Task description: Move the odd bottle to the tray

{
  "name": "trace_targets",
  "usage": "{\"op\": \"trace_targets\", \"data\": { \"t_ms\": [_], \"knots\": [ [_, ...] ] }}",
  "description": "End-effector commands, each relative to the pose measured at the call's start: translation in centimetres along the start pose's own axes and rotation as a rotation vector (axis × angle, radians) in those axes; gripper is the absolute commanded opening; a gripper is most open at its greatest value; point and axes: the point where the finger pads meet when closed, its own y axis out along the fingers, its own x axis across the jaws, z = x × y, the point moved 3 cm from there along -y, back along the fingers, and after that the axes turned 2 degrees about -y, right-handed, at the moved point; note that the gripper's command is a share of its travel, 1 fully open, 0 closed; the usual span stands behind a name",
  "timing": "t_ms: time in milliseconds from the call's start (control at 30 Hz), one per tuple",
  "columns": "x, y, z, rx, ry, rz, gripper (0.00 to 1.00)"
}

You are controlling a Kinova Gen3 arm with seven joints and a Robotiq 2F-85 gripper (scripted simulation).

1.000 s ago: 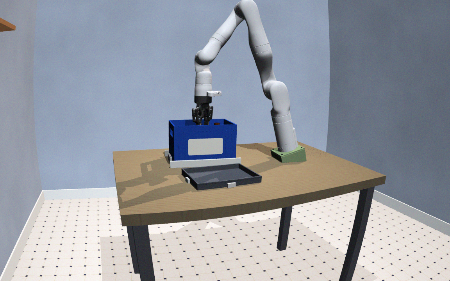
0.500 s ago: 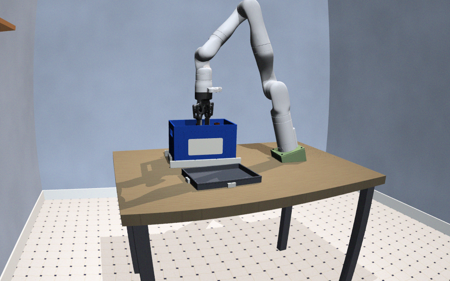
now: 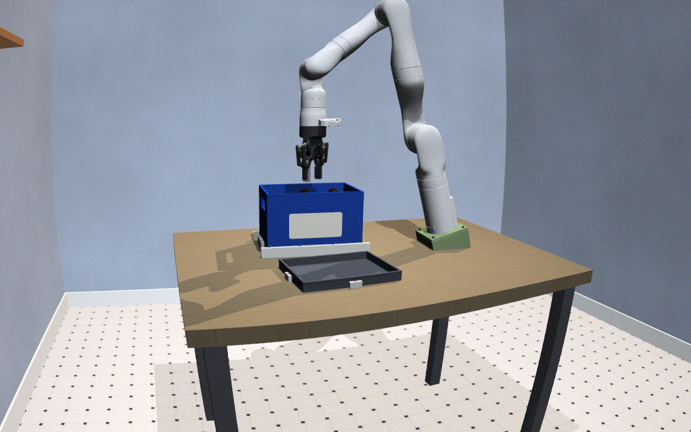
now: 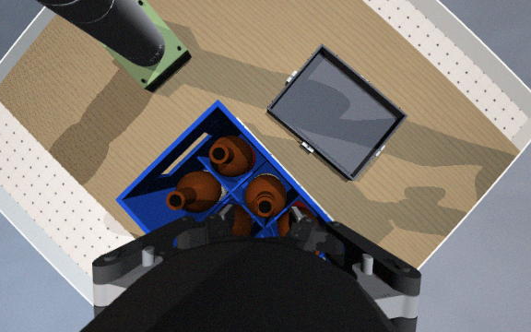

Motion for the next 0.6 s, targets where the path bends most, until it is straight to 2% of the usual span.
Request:
{"op": "trace_targets", "data": {
  "t_ms": [0, 233, 533, 567],
  "knots": [
    [0.2, -1.1, -0.2, -0.011, 0.000, -0.011, 0.64],
    [0.2, -2.4, -0.2, -0.011, 0.000, -0.011, 0.64],
    [0.2, -2.7, -0.2, -0.011, 0.000, -0.011, 0.64],
    [0.2, -2.7, -0.2, -0.011, 0.000, -0.011, 0.00]
  ]
}}
